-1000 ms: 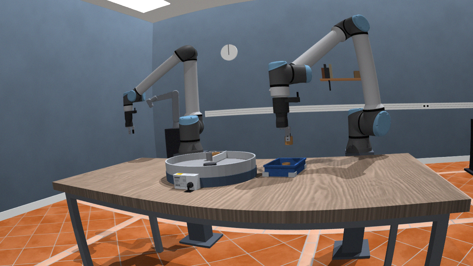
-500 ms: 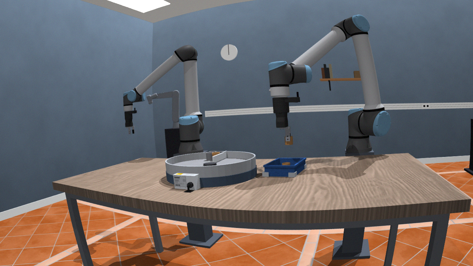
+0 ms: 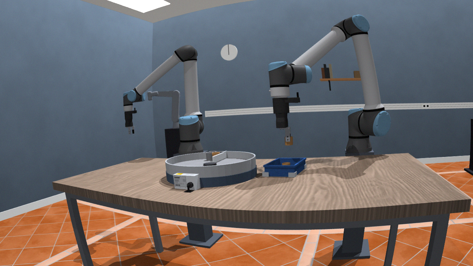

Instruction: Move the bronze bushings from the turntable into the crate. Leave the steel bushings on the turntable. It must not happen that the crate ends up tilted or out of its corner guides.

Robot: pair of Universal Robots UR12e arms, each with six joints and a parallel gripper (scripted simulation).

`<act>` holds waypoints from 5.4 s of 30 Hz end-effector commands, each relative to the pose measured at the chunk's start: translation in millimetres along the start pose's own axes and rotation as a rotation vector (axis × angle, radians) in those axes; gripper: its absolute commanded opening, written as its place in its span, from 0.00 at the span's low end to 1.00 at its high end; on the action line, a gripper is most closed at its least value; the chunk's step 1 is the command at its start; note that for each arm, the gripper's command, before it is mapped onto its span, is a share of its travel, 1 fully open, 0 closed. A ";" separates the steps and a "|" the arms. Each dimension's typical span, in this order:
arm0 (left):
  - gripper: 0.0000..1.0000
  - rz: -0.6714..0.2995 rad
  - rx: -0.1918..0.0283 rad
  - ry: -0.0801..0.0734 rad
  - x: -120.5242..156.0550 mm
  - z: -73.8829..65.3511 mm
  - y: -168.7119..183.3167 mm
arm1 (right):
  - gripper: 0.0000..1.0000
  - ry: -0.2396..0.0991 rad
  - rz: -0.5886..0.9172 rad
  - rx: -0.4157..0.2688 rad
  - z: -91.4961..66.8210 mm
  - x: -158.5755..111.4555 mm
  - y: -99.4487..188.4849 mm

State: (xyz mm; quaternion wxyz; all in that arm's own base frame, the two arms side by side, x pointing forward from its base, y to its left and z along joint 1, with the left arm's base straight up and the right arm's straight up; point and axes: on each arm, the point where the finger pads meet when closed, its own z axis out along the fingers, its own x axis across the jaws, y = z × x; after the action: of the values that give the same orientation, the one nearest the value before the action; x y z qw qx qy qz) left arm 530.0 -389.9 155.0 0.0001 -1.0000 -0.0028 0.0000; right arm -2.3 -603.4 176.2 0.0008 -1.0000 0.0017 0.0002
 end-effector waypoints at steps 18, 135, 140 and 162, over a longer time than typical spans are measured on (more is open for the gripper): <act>0.00 0.000 -0.001 0.001 0.5 64.4 0.6 | 1.00 0.000 0.000 -0.002 -0.9 0.2 0.7; 0.00 0.000 -0.001 0.001 0.5 106.5 0.6 | 1.00 0.000 0.000 -0.002 -0.9 0.2 0.7; 0.00 0.000 -0.001 0.001 0.5 106.6 0.6 | 1.00 0.000 0.000 -0.002 -0.9 0.2 0.7; 0.00 0.000 -0.001 0.001 0.5 112.1 0.6 | 1.00 0.000 0.000 -0.002 -0.9 0.2 0.7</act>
State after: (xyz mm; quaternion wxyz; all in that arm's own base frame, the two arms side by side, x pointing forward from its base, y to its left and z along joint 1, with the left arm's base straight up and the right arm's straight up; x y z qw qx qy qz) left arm 530.0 -389.8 43.0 0.0003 -1.0000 -0.0028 0.0001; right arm -2.3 -603.4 176.2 0.0008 -1.0000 0.0017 0.0002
